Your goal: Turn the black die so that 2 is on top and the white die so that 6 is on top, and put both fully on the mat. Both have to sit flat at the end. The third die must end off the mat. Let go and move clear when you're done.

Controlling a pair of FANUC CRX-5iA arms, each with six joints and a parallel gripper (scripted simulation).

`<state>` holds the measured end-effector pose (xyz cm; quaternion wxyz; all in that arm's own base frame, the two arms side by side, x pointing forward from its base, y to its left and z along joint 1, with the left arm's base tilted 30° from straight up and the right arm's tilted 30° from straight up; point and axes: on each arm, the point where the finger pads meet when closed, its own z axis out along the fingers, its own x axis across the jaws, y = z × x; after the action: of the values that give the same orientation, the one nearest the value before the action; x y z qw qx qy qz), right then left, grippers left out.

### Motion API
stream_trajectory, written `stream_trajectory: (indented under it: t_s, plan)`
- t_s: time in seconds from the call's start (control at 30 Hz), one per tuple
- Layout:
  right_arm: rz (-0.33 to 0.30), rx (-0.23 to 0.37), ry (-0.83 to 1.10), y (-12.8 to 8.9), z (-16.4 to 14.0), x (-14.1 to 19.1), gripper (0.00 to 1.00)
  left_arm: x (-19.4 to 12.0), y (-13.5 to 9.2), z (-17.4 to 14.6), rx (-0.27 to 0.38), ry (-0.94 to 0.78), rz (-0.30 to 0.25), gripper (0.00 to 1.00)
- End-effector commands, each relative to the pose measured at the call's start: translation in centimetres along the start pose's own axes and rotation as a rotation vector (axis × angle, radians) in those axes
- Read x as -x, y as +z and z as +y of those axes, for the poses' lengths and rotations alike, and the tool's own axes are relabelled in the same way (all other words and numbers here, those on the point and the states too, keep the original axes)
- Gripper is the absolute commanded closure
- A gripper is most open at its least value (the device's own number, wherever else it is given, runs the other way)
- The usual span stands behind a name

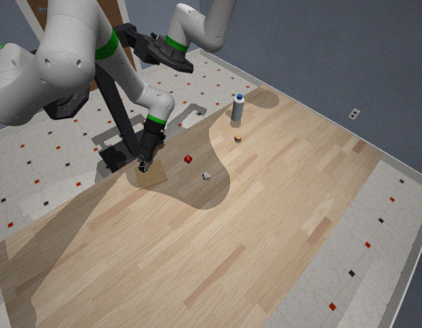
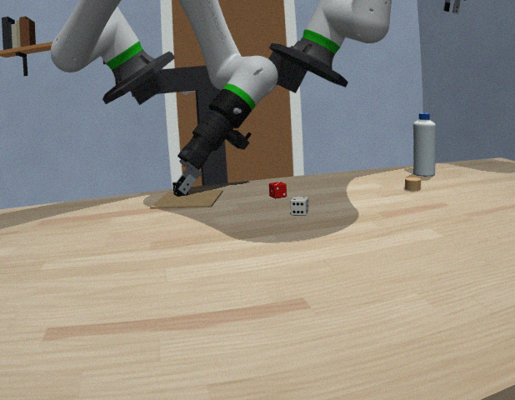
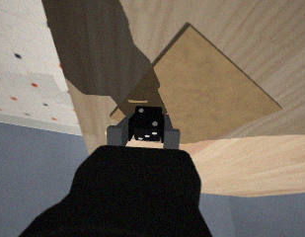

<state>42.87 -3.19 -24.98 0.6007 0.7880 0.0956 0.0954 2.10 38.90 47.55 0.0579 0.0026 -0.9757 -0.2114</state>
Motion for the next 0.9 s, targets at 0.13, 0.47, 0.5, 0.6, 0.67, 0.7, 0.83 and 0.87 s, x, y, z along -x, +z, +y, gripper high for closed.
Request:
stream_trajectory:
  t_s: [0.13,0.47,0.5,0.6,0.67,0.7,0.83,0.87]
  plan:
    - [0.001,0.0,0.001,-0.1,0.0,-0.1,0.43,0.0,-0.1,0.0,0.002,0.0,0.0,0.0]
    - [0.001,0.0,0.001,-0.2,0.2,-0.1,0.43,0.0,-0.1,0.0,0.002,0.0,0.0,0.0]
    - [0.001,0.0,0.001,-0.3,0.3,-0.1,0.43,0.0,-0.1,0.0,0.002,0.0,0.0,0.0]
    - [0.001,0.0,0.001,-0.9,0.8,-0.1,0.43,0.0,-0.1,0.0,0.002,0.0,0.0,0.0]
    - [0.001,0.0,0.001,-0.9,0.8,-0.1,0.43,0.0,-0.1,0.0,0.002,0.0,0.0,0.0]
    - [0.001,0.0,0.001,-1.1,1.0,-0.1,0.43,0.0,-0.1,0.0,0.002,0.0,0.0,0.0]
    - [0.001,0.0,0.001,-2.2,2.2,-0.1,0.43,0.0,-0.1,0.0,0.002,0.0,0.0,0.0]
    - [0.001,0.0,0.001,-2.5,2.5,-0.1,0.43,0.0,-0.1,0.0,0.002,0.0,0.0,0.0]
